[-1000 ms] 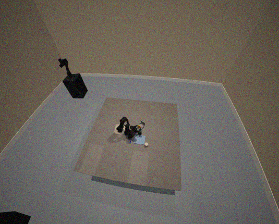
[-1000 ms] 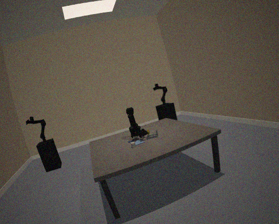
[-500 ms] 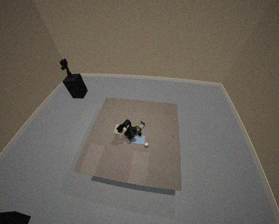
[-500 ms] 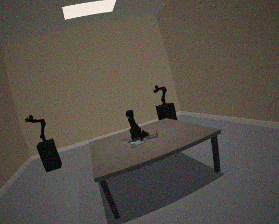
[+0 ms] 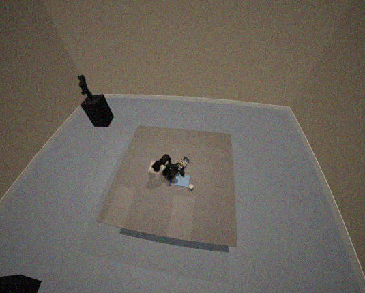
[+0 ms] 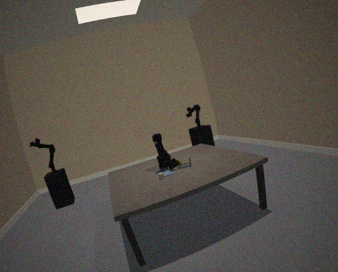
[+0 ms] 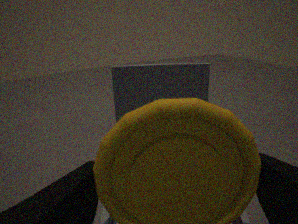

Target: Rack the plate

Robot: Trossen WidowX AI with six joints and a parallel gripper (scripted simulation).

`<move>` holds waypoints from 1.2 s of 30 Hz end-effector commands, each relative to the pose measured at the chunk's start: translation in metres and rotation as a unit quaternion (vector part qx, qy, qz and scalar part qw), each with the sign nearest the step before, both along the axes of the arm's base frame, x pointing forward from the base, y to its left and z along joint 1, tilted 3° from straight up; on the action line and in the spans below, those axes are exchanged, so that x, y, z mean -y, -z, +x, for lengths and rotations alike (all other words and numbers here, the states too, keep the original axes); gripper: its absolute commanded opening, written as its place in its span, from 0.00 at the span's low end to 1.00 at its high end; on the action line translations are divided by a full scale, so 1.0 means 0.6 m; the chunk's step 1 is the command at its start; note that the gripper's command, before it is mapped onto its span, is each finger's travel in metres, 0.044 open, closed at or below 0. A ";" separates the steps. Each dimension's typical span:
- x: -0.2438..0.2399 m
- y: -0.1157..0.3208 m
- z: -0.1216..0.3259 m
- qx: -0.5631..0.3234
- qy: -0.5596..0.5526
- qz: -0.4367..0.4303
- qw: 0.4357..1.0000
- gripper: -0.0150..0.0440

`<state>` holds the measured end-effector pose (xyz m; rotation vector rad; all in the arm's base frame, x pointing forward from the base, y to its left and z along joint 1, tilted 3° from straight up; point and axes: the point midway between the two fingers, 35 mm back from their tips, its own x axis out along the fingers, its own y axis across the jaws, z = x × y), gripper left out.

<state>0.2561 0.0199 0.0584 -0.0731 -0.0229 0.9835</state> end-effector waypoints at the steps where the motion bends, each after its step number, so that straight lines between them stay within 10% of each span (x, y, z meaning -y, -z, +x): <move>1: 0.000 0.000 0.000 0.000 0.000 0.000 1.000 0.74; 6: 0.000 0.000 0.000 0.000 0.000 0.000 1.000 0.93; 36: 0.023 -0.202 0.008 -0.002 0.002 0.010 1.000 0.93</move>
